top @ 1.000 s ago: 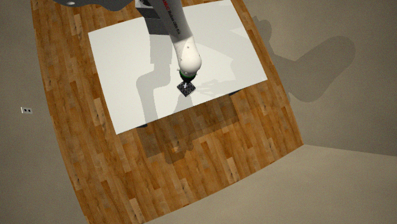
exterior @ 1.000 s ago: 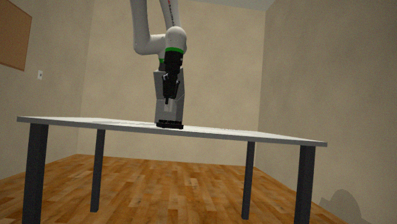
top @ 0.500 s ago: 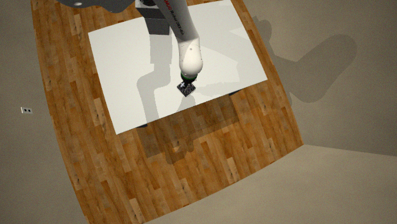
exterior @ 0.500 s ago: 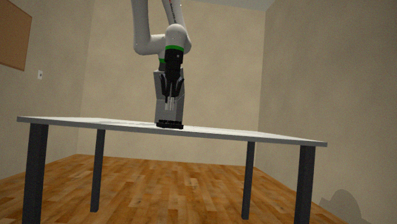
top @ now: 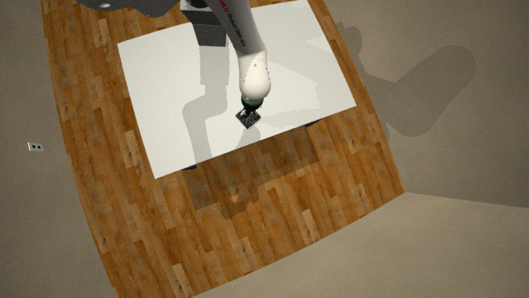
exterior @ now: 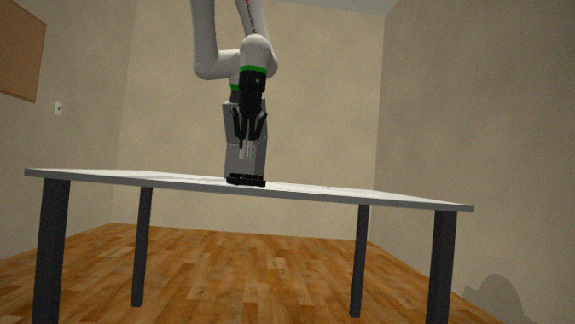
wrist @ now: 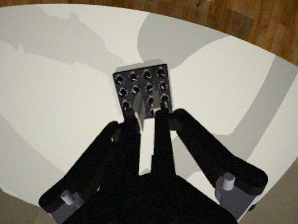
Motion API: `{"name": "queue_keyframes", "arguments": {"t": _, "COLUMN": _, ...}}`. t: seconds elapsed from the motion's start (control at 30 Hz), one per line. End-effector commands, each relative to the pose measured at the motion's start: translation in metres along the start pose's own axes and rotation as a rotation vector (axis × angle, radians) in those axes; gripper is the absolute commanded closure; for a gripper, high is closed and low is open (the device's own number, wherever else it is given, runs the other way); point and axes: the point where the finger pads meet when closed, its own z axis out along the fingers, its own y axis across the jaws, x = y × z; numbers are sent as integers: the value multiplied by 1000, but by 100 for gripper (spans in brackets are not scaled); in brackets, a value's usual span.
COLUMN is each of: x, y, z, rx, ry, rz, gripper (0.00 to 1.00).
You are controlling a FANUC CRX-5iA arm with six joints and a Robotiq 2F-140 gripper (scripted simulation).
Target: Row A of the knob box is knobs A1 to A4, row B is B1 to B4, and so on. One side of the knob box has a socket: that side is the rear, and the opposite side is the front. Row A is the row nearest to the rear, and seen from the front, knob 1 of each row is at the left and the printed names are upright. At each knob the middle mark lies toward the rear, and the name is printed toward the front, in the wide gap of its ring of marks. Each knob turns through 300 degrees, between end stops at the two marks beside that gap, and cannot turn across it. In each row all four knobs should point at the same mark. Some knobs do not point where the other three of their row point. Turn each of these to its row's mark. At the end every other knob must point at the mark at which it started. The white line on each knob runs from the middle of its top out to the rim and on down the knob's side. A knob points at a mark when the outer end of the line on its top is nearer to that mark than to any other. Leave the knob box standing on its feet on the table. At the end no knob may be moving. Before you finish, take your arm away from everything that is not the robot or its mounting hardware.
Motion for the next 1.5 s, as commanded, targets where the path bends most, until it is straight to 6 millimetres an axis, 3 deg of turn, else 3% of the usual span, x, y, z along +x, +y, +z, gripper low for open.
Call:
{"name": "queue_keyframes", "arguments": {"t": 0.0, "x": 0, "y": 0, "z": 0, "rx": 0, "ry": 0, "rz": 0, "gripper": 88}}
{"name": "queue_keyframes", "arguments": {"t": 0.93, "x": 0, "y": 0, "z": 1, "rx": 0, "ry": 0, "rz": 0, "gripper": 88}}
{"name": "queue_keyframes", "arguments": {"t": 1.47, "x": 0, "y": 0, "z": 12, "rx": -2, "ry": 1, "rz": 0, "gripper": 88}}
